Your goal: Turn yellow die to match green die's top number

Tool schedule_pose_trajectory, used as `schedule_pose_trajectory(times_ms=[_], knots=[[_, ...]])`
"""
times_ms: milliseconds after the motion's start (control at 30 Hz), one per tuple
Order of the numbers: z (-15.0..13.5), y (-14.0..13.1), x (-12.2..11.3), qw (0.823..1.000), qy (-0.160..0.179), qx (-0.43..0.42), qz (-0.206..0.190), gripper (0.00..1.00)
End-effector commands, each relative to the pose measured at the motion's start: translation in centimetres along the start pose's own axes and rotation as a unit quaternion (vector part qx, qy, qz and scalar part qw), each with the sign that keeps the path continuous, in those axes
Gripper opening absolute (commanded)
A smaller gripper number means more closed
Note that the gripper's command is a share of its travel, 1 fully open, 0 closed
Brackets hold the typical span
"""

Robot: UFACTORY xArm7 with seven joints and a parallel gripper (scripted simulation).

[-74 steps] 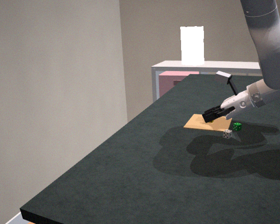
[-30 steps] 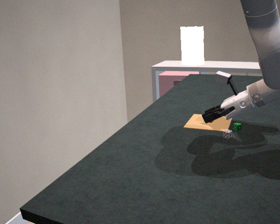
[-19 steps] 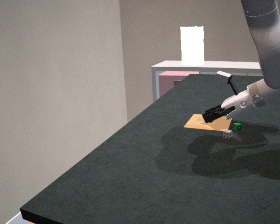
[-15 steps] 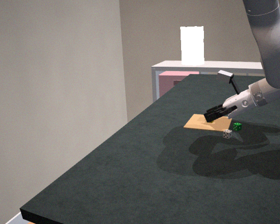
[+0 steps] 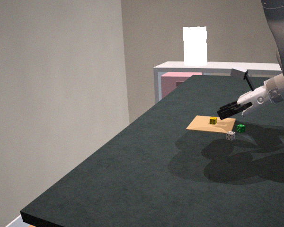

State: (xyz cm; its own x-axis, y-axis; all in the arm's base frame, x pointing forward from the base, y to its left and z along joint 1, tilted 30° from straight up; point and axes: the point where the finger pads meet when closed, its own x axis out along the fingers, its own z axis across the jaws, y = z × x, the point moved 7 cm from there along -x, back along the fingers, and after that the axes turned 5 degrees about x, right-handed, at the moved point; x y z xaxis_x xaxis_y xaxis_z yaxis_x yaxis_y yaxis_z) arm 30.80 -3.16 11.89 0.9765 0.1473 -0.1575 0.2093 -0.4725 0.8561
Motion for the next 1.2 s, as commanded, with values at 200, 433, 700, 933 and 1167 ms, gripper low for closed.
schedule_pose_trajectory(times_ms=[200, 433, 700, 933, 1167], knots=[[0.0, 1.0, -0.9, 1.000, 0.000, -0.001, 0.000, 0.36], [-0.2, 2.8, -1.9, 1.000, 0.000, -0.001, 0.000, 0.36], [-0.4, 5.2, -3.2, 1.000, 0.000, -0.001, 0.000, 0.36], [-0.4, 5.4, -3.3, 1.000, 0.000, -0.001, 0.000, 0.36], [-1.2, 6.1, -2.3, 0.999, 0.036, 0.011, -0.026, 0.36]])
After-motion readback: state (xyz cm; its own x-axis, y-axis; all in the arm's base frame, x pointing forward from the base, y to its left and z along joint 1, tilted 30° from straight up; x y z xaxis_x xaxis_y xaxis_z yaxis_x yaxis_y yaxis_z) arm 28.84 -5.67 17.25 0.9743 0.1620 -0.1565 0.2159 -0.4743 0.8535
